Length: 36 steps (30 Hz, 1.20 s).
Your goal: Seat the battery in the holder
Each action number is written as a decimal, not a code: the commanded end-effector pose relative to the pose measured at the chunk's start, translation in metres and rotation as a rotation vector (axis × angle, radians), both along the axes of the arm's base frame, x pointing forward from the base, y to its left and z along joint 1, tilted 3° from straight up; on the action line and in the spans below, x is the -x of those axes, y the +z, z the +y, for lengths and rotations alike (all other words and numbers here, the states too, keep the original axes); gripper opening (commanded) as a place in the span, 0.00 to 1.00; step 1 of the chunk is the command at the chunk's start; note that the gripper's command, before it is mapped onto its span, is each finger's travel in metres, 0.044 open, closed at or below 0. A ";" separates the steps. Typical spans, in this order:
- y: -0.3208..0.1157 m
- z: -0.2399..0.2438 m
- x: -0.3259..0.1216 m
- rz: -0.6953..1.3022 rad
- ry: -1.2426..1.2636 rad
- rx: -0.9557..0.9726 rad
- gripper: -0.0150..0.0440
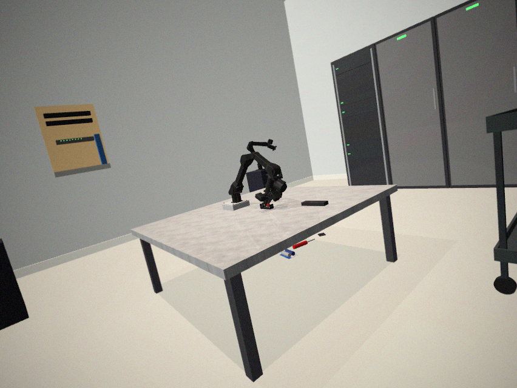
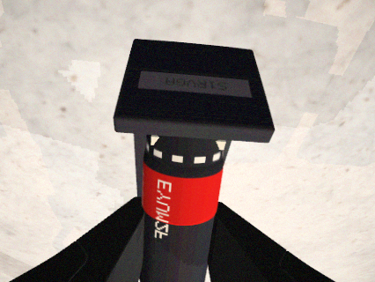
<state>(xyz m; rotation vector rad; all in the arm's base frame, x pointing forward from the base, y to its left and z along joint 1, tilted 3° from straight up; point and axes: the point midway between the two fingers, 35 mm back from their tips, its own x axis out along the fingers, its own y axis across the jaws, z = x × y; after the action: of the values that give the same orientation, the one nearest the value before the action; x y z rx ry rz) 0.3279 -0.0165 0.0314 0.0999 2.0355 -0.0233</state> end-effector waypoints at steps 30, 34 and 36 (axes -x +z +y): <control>-0.004 0.000 -0.002 -0.176 -0.001 0.015 0.37; -0.005 0.000 -0.001 -0.194 -0.002 0.016 0.37; -0.005 0.000 -0.001 -0.203 -0.002 0.017 0.37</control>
<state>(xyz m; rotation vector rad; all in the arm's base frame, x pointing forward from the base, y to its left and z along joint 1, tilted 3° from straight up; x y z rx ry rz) 0.3226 -0.0160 0.0271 0.0918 1.8707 -0.0258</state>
